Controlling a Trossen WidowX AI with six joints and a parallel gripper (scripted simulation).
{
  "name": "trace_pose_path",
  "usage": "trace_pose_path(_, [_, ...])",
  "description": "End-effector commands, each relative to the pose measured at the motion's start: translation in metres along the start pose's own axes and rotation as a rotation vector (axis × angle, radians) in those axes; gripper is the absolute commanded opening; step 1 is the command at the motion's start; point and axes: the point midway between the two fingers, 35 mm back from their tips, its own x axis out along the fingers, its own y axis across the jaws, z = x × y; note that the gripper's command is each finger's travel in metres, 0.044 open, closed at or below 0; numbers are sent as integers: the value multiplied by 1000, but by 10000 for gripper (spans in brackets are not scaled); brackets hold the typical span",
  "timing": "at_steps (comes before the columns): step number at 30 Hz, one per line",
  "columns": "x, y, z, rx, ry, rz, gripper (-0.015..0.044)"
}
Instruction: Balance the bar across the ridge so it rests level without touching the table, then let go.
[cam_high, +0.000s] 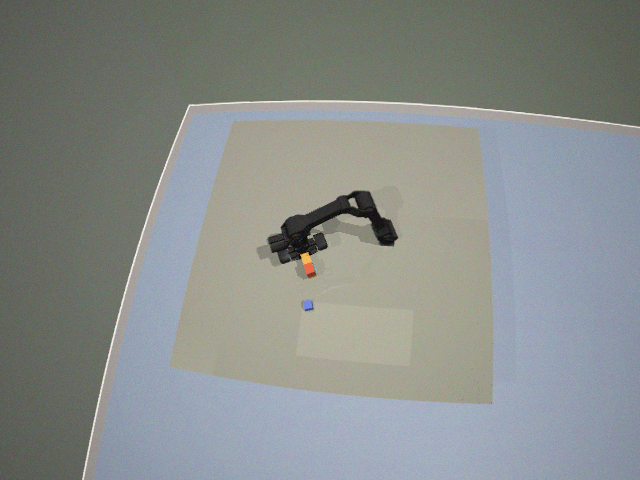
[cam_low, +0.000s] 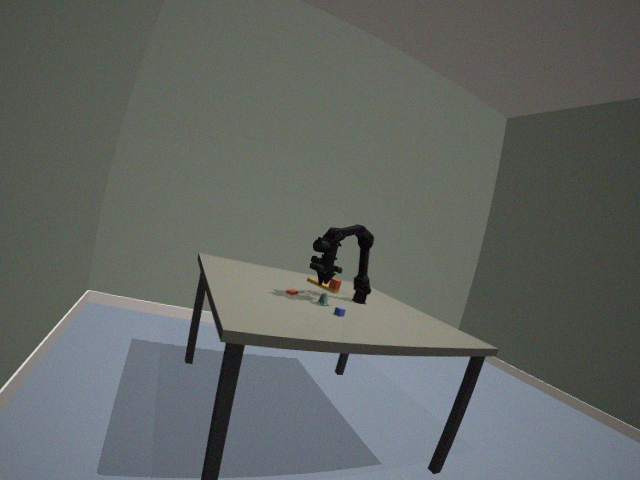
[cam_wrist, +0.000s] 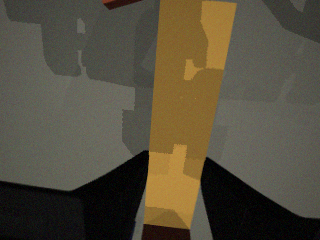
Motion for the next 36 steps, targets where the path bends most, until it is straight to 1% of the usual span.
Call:
trace_pose_path(1, [10, -3, 1, 2, -2, -8, 0])
trace_pose_path(36, [13, -3, 1, 2, -2, -8, 0])
